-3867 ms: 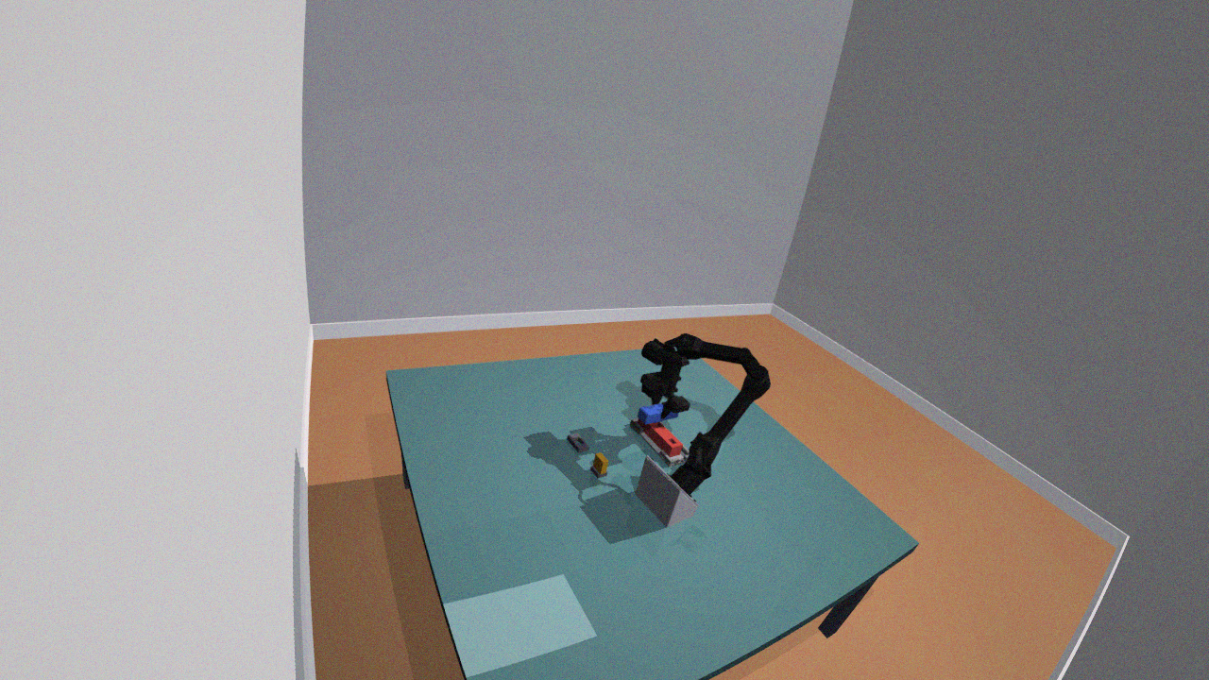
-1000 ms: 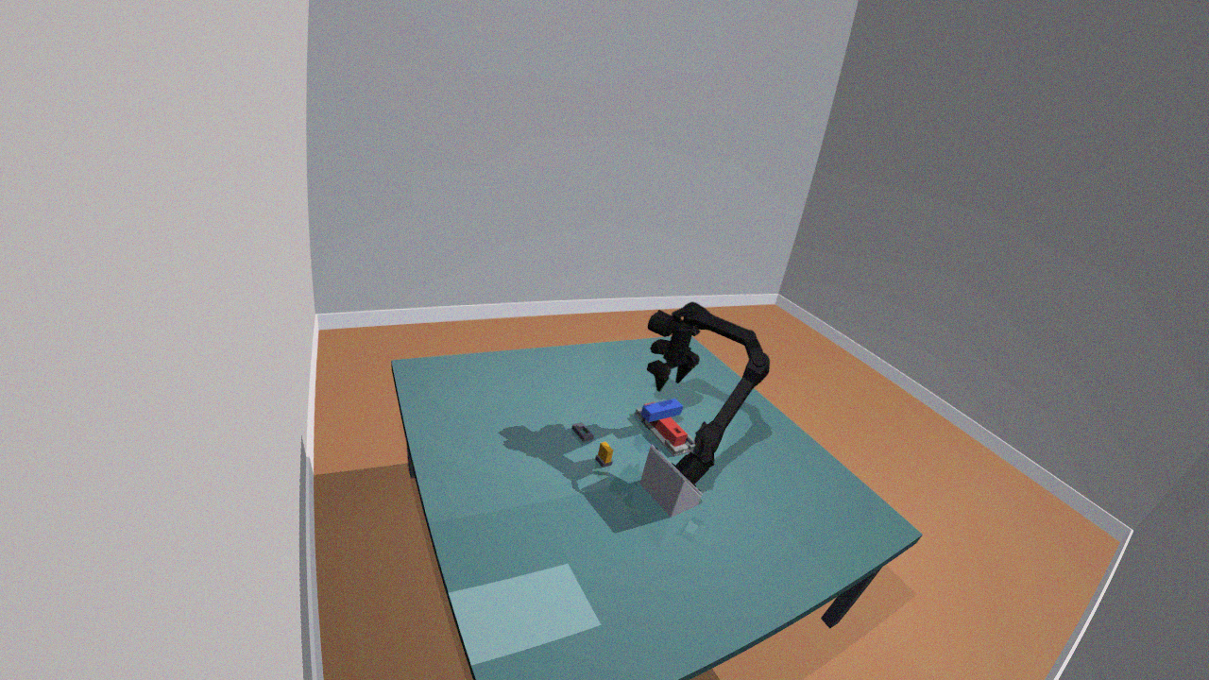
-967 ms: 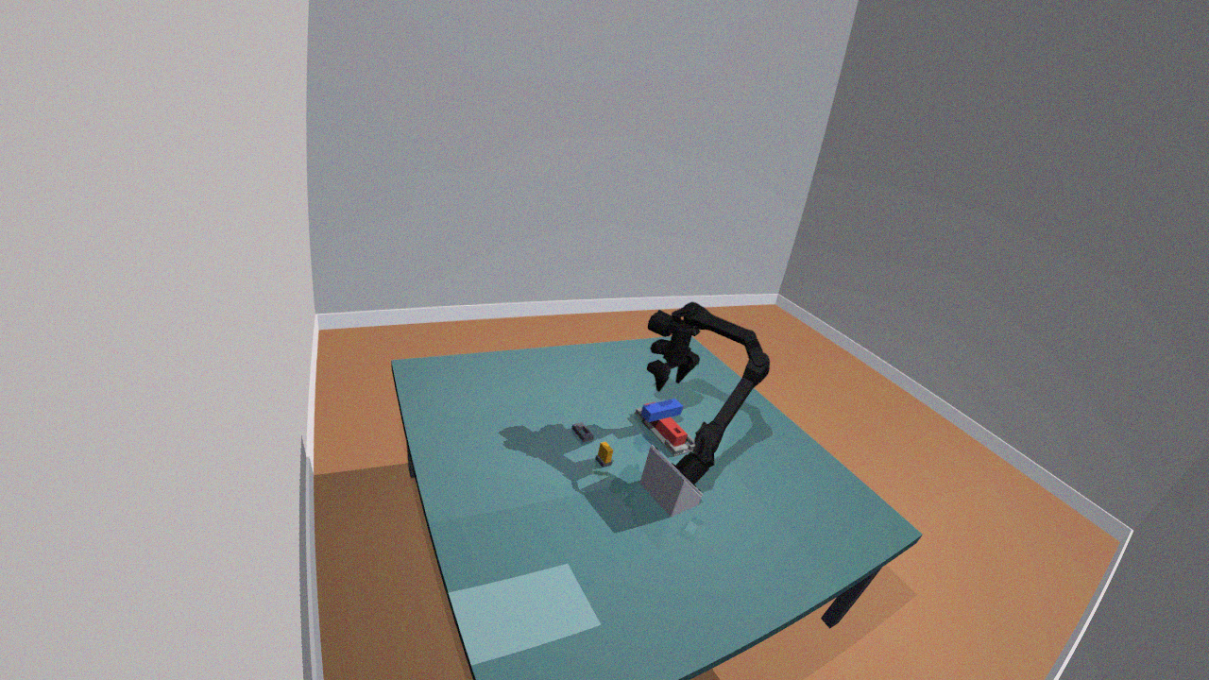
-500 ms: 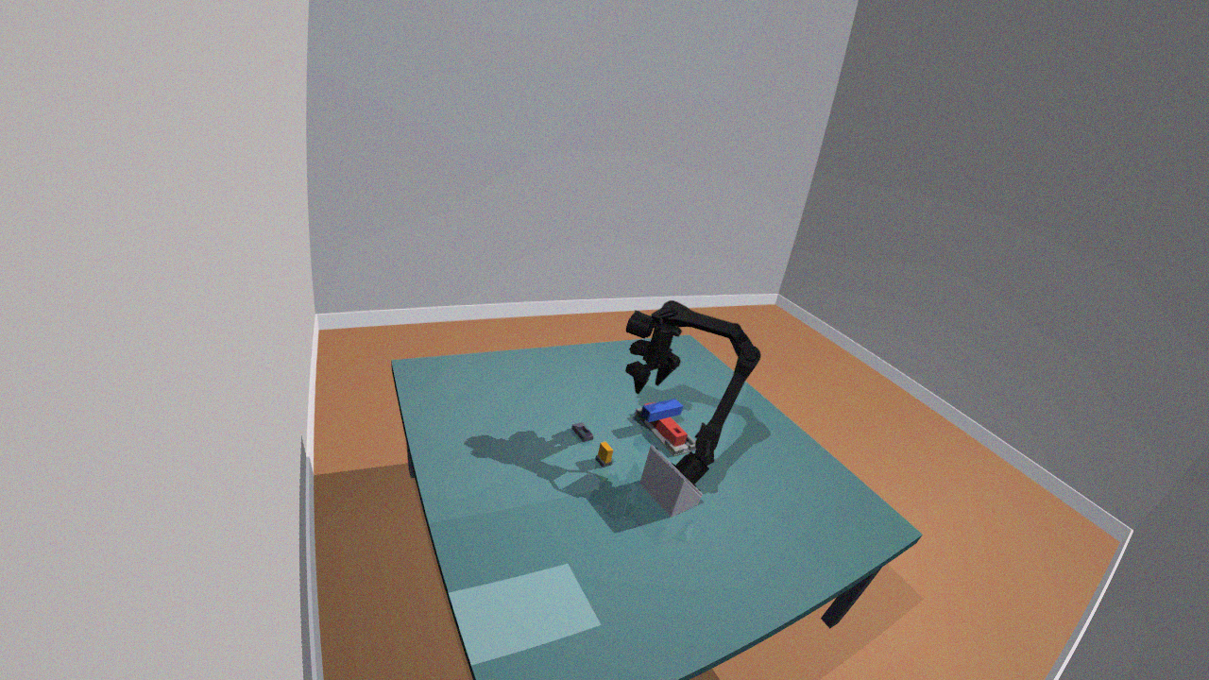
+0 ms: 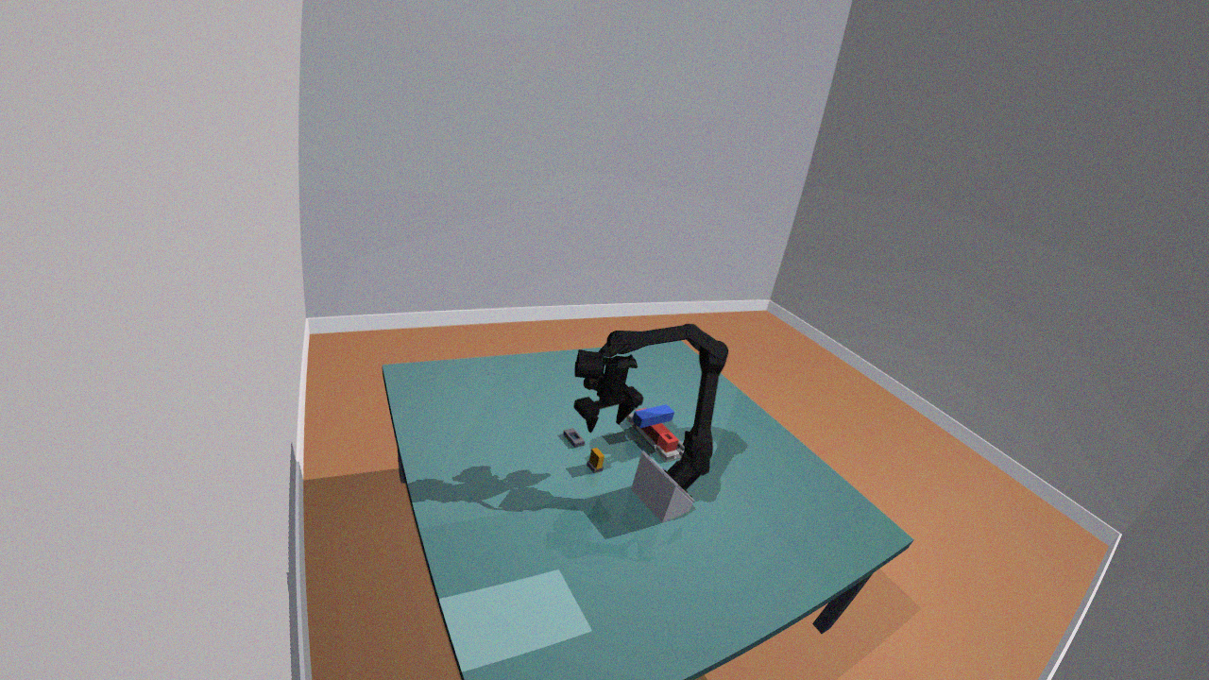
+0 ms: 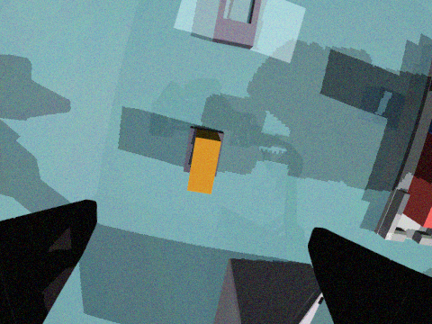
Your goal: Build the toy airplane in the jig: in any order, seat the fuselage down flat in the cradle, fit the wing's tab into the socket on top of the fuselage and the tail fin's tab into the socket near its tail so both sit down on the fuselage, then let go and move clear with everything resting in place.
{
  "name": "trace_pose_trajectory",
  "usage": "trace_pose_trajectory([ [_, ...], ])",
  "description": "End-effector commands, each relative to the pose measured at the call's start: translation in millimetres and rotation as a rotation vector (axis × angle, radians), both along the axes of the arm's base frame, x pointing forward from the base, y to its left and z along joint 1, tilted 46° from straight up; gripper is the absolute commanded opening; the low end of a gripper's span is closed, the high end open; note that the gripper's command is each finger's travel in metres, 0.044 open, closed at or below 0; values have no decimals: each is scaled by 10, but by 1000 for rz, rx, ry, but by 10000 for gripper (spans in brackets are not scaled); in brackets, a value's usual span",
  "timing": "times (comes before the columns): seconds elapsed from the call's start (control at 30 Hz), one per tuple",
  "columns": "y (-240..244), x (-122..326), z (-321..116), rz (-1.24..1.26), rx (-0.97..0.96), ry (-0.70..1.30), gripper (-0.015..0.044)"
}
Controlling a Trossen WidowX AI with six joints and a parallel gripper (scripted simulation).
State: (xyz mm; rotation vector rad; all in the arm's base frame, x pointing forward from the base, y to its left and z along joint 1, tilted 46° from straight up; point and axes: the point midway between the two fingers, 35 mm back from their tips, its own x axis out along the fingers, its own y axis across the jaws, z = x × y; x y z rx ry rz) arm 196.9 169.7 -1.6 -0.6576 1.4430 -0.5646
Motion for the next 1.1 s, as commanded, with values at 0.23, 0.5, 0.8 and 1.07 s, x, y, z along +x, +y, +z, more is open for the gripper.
trace_pose_trajectory([
  [0.23,-415,27,-421,-28,5,-15,440],
  [0.5,-522,35,-527,-28,5,-15,440],
  [0.8,-582,46,-593,-28,5,-15,440],
  [1.07,-673,57,-688,-28,5,-15,440],
])
